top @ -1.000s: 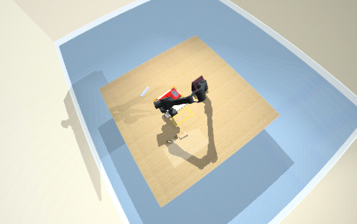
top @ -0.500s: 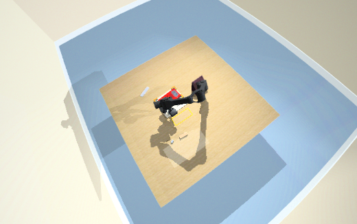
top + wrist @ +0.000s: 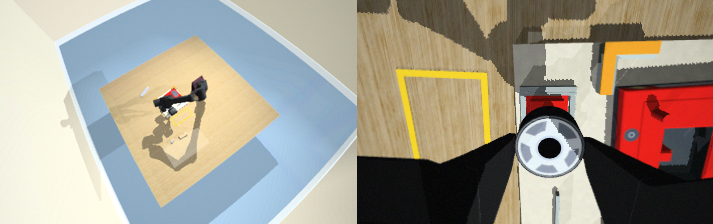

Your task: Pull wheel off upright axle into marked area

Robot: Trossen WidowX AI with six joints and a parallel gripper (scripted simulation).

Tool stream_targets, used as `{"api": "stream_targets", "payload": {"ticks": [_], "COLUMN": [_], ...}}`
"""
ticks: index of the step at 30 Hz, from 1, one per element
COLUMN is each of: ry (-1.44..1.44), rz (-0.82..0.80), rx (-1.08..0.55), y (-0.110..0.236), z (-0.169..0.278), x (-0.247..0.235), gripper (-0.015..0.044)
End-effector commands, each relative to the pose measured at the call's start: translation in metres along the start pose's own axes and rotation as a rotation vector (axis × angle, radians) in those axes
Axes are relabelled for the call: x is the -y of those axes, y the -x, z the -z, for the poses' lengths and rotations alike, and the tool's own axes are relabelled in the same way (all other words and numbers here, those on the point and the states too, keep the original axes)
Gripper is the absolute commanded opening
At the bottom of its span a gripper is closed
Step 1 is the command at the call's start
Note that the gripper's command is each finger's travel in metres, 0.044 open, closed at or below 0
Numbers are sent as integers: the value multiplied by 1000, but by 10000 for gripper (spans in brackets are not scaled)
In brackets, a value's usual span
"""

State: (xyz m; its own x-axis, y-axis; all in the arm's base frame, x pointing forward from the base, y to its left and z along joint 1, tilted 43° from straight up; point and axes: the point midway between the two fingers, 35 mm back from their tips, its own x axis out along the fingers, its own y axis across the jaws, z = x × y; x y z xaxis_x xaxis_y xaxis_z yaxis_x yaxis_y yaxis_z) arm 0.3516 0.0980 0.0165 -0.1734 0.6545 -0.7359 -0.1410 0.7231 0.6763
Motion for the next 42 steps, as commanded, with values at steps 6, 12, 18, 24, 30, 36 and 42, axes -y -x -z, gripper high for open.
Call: {"api": "stream_targets", "payload": {"ticks": [6,12,18,24,30,36,42], "ry": [4,3,3,3,3,2,-4], "rz": [2,2,2,1,2,2,-2], "rx": [5,6,6,7,7,7,3], "y": [6,8,10,12,24,45,40], "z": [0,0,0,0,0,2,5], "x": [0,0,0,0,0,-1,-9], "gripper": [0,0,0,0,0,0,0]}}
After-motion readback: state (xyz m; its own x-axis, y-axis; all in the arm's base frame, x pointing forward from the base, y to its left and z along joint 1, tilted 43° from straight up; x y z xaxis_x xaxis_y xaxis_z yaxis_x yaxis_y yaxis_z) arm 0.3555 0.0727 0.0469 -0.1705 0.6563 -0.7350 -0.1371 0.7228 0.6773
